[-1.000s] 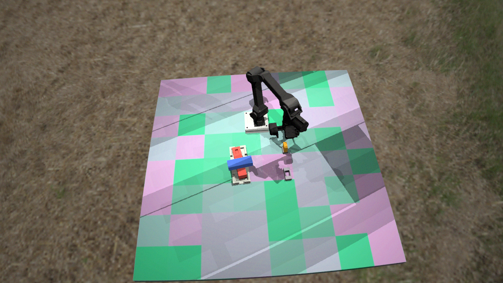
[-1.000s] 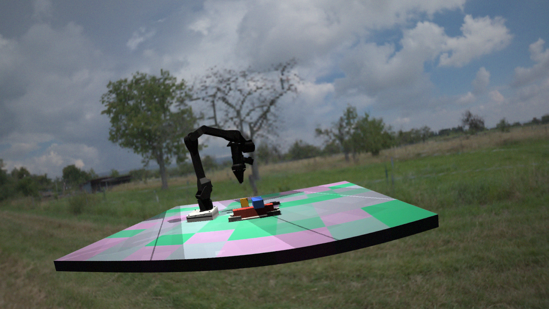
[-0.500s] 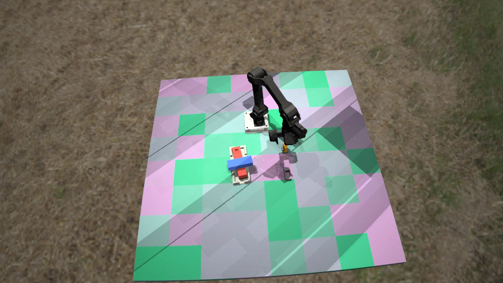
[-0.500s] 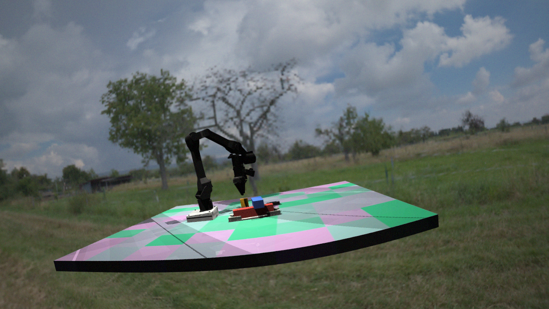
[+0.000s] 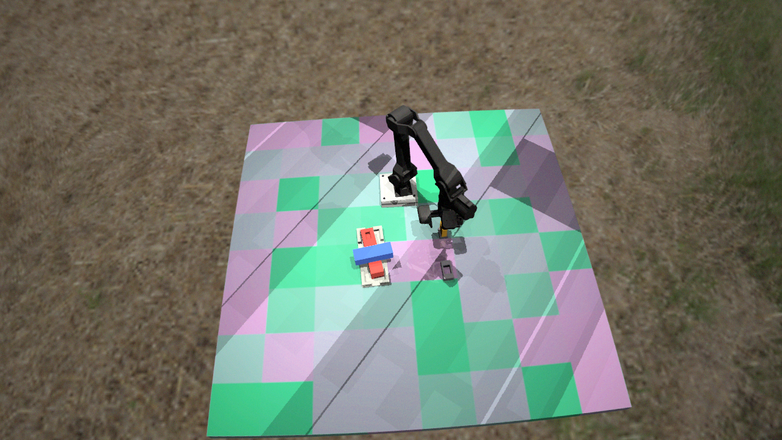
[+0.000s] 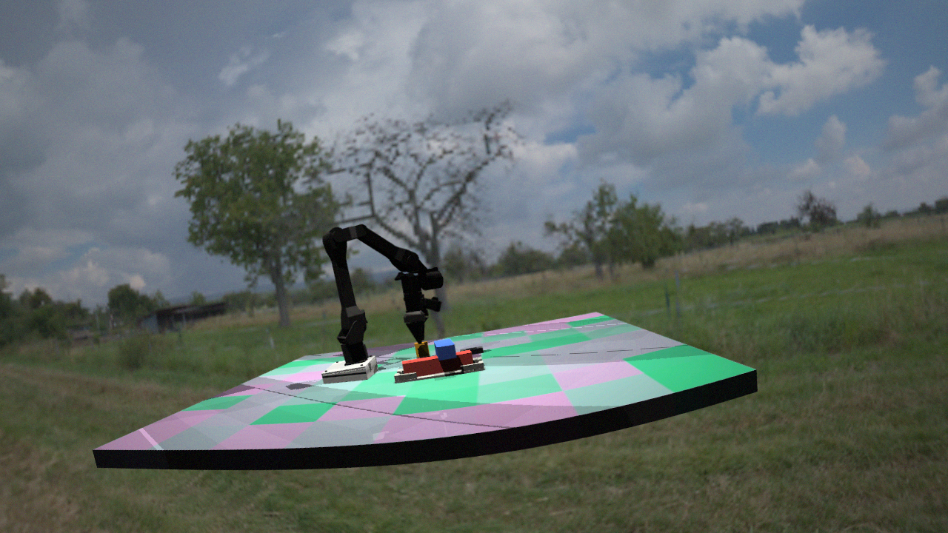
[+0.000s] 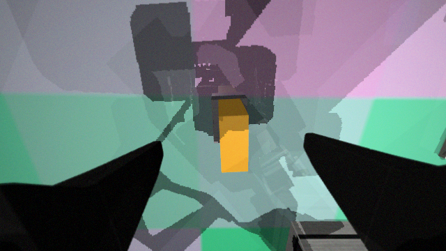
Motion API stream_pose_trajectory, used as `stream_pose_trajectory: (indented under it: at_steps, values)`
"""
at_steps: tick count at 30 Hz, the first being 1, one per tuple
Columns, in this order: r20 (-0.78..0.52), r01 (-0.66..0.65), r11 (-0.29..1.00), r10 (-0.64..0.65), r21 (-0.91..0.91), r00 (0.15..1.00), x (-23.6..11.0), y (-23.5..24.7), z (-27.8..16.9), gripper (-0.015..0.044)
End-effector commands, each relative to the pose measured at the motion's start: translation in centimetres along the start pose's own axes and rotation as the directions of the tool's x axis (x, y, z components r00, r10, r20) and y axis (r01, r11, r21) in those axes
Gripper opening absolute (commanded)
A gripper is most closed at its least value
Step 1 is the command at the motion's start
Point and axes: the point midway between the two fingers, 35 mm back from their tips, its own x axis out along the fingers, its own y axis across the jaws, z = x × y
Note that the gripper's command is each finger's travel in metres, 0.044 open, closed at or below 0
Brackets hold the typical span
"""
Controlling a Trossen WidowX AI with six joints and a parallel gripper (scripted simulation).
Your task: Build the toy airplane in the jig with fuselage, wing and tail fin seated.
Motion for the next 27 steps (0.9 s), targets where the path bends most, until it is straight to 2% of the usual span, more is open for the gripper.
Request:
stream_pose_trajectory:
  at_steps: [1,22,27]
  values:
    - [-0.008,0.0,1.0,0.0,0.004,1.0,0.8,0.0,-0.1,0.044]
    - [-0.008,0.0,1.0,0.0,0.004,1.0,3.8,-0.1,-0.3,0.044]
    - [-0.008,0.0,1.0,0.0,0.004,1.0,3.8,-0.1,-0.3,0.0309]
